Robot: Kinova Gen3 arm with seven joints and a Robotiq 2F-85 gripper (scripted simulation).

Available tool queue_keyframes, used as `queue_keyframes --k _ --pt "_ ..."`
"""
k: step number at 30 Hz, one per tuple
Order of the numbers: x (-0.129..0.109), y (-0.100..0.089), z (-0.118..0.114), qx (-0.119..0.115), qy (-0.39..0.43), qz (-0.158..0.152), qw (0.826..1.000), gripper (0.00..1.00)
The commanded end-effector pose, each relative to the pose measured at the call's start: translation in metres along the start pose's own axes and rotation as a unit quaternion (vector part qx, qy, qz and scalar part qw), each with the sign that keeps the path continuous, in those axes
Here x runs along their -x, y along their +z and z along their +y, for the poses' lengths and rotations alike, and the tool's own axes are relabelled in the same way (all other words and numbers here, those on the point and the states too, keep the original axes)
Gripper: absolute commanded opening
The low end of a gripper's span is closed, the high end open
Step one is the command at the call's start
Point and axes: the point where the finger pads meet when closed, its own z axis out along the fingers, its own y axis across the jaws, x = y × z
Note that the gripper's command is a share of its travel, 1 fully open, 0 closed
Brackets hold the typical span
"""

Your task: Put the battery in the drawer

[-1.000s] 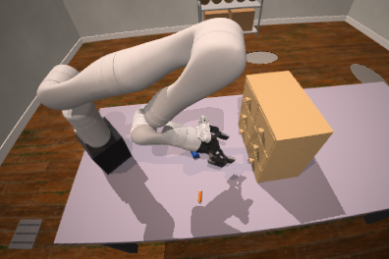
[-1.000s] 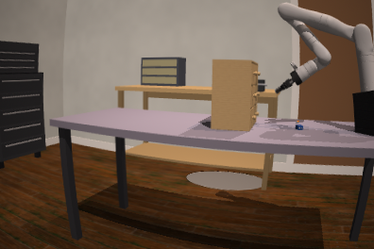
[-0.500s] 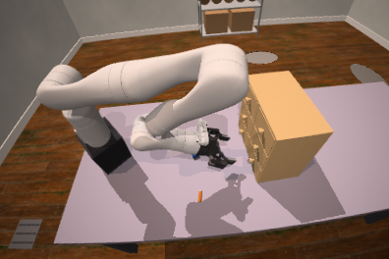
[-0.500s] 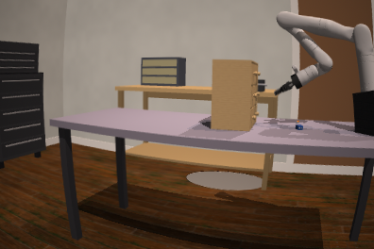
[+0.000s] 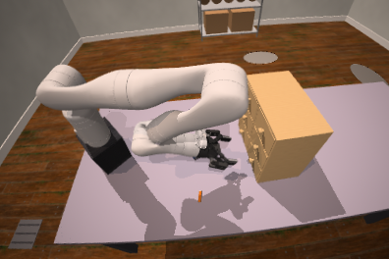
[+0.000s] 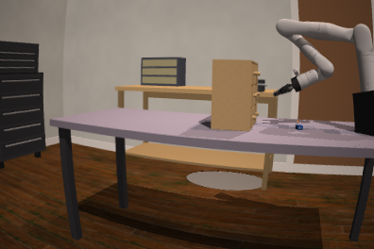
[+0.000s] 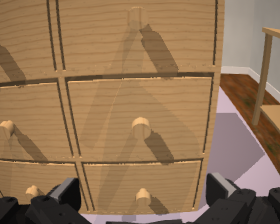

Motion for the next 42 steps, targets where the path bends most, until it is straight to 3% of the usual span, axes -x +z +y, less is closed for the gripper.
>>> queue_keyframes --k 1,16,42 --pt "0.0063 -0.0003 -0.0001 0.000 0.001 -0.003 1.000 1.00" --pt "0.0092 0.0059 -0.0002 0.000 0.001 0.029 1.000 1.00" --pt "0.0111 0.0095 -0.0003 0.000 0.001 0.049 0.999 1.00"
